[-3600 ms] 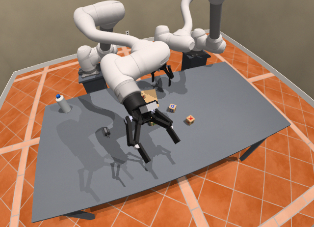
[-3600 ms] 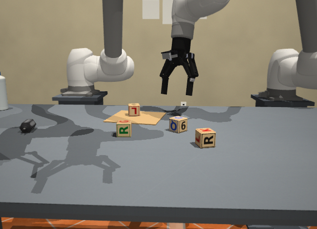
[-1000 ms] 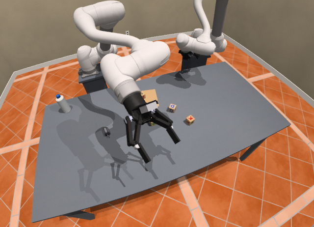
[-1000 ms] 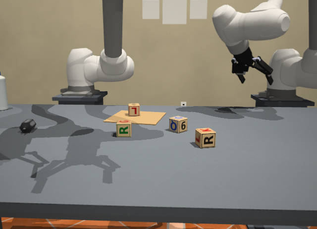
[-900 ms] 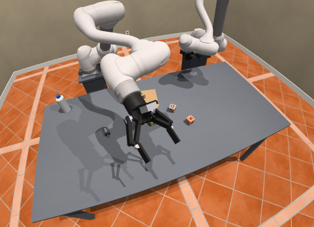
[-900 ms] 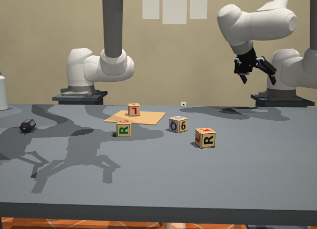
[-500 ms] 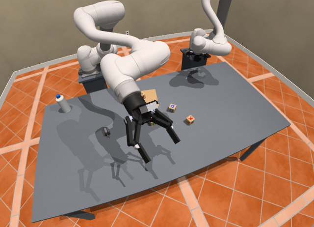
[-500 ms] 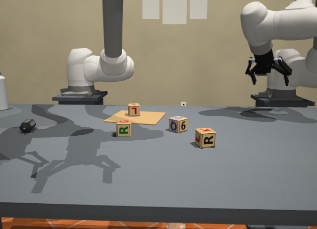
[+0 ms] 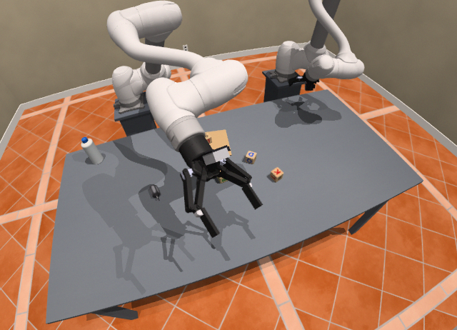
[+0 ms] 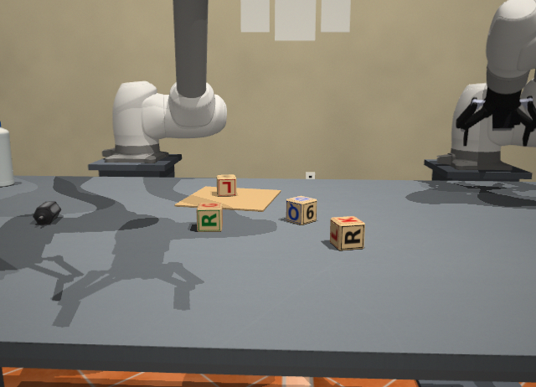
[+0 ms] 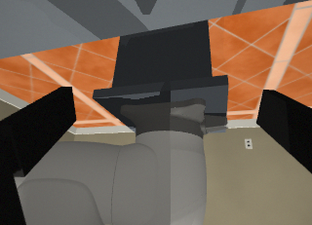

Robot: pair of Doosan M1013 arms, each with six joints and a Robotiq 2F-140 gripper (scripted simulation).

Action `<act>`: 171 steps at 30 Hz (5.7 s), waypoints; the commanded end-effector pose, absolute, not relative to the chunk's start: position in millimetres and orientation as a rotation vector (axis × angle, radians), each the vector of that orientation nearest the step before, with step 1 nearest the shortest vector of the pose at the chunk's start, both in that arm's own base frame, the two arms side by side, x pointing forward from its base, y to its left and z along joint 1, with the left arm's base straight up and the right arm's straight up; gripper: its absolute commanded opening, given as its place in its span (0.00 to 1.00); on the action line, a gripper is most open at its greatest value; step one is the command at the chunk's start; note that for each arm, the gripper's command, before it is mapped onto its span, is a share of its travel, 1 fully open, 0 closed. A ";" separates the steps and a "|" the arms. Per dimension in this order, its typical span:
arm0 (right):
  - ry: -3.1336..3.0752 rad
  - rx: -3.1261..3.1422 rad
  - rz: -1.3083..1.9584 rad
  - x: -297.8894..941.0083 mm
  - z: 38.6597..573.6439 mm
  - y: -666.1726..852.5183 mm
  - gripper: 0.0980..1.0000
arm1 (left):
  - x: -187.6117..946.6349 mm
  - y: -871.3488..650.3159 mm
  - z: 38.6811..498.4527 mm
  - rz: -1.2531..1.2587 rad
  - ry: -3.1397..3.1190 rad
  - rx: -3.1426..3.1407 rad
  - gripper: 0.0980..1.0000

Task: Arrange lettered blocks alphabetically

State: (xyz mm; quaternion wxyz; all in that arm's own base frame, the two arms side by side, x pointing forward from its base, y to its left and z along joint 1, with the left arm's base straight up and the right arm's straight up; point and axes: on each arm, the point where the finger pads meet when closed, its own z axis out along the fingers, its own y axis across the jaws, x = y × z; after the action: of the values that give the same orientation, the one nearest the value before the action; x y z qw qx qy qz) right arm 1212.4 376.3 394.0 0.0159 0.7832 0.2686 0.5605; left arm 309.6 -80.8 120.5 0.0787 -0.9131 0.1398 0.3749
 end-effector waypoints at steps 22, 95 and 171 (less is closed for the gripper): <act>0.834 2.435 1.746 1212.3 396.2 376.3 1.00 | 292.1 136.7 121.0 1.233 -0.573 -2.949 1.00; 0.834 2.435 1.746 1212.3 396.2 376.3 1.00 | -23.2 321.6 121.0 1.071 -2.500 -2.456 1.00; 1.308 2.964 0.526 895.4 142.8 674.4 1.00 | -26.6 321.4 121.0 1.067 -2.516 -2.445 1.00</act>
State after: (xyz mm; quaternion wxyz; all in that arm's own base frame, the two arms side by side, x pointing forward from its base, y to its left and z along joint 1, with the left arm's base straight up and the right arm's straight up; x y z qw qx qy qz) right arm 895.2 674.2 140.9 -0.0699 0.9009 0.3977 0.1589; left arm -26.5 321.0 120.6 -0.2604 -0.6437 -0.6624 0.2811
